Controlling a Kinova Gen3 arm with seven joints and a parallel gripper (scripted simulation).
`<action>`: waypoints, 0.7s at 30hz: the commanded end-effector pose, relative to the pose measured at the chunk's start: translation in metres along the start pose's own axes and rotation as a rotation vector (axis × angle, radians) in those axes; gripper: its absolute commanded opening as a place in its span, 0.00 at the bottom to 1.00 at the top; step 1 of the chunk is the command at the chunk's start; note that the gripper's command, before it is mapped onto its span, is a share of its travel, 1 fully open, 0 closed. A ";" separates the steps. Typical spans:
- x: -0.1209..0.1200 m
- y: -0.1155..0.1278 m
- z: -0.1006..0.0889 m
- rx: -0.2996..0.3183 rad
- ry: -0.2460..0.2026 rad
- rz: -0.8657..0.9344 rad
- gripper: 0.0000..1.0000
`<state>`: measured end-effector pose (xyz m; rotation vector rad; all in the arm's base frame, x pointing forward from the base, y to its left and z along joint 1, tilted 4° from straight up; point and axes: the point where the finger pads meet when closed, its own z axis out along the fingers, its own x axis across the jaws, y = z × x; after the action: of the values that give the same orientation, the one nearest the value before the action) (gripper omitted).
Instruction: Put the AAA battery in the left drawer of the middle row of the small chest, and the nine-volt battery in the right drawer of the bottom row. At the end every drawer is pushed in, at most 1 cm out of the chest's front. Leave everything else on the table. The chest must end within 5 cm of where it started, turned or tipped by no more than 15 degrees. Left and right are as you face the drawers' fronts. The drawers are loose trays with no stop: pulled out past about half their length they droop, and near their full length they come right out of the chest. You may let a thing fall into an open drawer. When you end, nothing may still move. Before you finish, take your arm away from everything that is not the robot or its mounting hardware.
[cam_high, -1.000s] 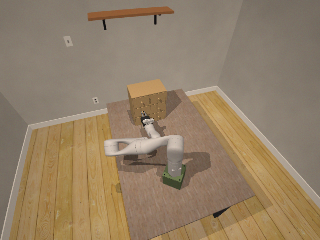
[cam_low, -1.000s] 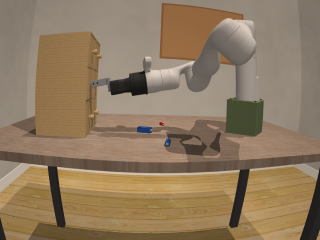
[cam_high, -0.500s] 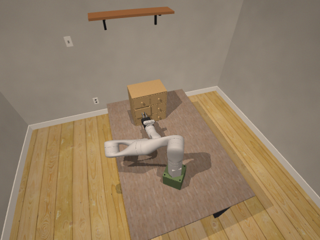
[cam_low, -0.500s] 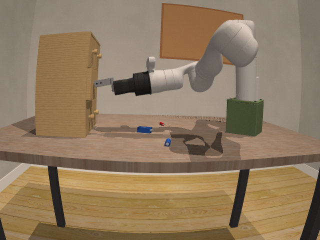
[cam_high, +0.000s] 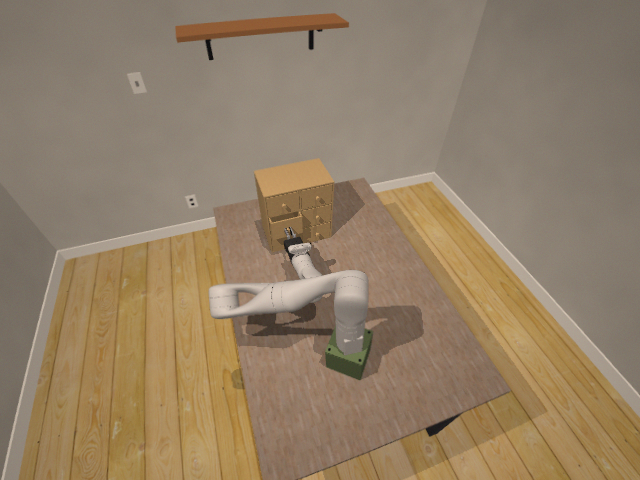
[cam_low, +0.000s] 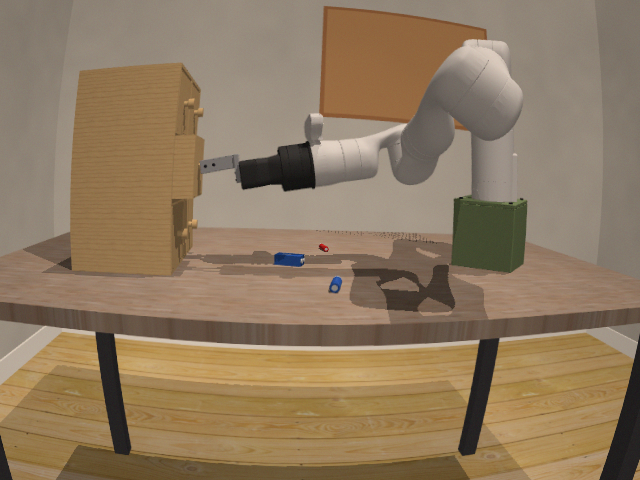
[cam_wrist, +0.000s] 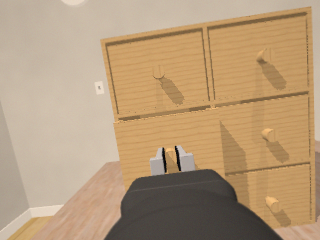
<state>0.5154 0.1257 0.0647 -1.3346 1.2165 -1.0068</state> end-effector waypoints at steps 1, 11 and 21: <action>-0.001 0.001 -0.002 -0.003 -0.001 -0.004 0.37; -0.001 0.003 -0.015 -0.003 -0.001 -0.004 0.37; -0.001 0.005 -0.024 -0.003 -0.001 -0.004 0.37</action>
<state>0.4930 0.1229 0.0635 -1.3361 1.2157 -1.0071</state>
